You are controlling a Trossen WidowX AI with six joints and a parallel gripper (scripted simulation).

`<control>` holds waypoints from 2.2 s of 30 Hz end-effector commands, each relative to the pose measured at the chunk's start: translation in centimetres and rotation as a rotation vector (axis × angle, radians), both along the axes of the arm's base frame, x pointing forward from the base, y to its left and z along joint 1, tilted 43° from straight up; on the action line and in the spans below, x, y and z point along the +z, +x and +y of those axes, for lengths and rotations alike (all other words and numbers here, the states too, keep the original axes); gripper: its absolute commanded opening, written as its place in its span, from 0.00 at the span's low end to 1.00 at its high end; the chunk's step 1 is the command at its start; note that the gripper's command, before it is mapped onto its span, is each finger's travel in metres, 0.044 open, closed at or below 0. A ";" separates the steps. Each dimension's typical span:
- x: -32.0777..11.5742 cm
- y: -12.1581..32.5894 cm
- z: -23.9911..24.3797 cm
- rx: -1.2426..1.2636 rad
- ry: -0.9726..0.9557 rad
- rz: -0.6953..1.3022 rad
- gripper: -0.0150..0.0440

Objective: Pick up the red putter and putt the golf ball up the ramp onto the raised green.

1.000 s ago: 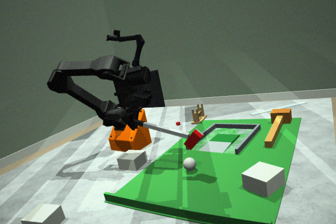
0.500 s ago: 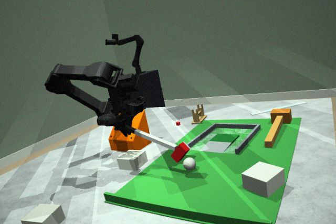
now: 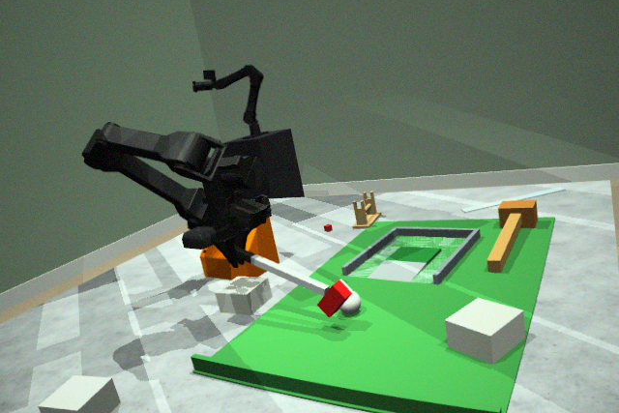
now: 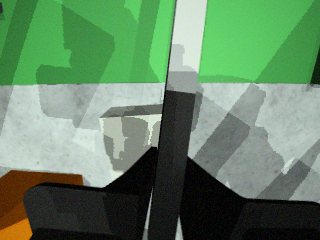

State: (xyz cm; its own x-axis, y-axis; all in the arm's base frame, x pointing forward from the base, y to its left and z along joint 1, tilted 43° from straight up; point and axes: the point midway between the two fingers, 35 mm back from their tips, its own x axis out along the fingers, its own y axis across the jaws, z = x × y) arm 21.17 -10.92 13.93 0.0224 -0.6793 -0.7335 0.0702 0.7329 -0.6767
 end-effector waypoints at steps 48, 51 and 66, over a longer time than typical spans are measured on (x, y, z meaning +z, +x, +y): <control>-3.1 0.8 -0.4 0.003 0.015 0.009 0.25; -5.7 1.2 2.4 0.003 0.019 0.009 0.25; -7.6 0.6 7.9 0.004 0.002 0.006 0.25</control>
